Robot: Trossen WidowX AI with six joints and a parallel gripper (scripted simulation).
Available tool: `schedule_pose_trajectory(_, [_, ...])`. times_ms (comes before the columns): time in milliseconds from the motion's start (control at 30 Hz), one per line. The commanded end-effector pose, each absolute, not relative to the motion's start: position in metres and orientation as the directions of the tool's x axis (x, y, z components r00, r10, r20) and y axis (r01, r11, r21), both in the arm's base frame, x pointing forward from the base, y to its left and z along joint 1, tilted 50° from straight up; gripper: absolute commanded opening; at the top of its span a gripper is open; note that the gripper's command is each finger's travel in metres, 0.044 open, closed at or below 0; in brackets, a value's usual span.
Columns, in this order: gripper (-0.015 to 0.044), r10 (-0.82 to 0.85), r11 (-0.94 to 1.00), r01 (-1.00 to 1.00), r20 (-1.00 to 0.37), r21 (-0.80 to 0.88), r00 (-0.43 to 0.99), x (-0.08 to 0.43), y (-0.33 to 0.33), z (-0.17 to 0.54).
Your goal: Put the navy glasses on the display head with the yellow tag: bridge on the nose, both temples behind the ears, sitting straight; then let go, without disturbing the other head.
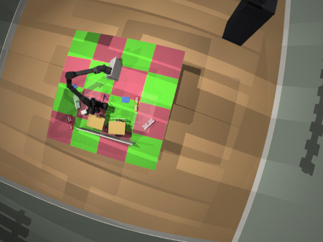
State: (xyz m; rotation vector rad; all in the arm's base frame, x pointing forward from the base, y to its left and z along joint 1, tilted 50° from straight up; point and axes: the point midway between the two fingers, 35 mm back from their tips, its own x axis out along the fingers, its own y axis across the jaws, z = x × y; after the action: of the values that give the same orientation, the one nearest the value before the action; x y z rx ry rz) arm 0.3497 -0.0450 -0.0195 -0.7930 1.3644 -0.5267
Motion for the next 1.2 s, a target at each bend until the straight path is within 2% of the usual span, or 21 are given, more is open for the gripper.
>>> schedule_pose_trajectory(0, [0.0120,-0.746,0.637,-0.120,-0.649,-0.761,0.152,0.348,-0.048,-0.023])
schedule_pose_trajectory(300, [0.0120,-0.746,0.637,-0.120,-0.649,-0.761,0.152,0.347,-0.045,-0.026])
schedule_pose_trajectory(900, [0.0000,-0.744,0.640,-0.121,-0.651,-0.759,0.152,0.348,-0.046,-0.024])
schedule_pose_trajectory(1167, [0.0000,-0.741,0.643,-0.122,-0.654,-0.756,0.152,0.348,-0.035,-0.016])
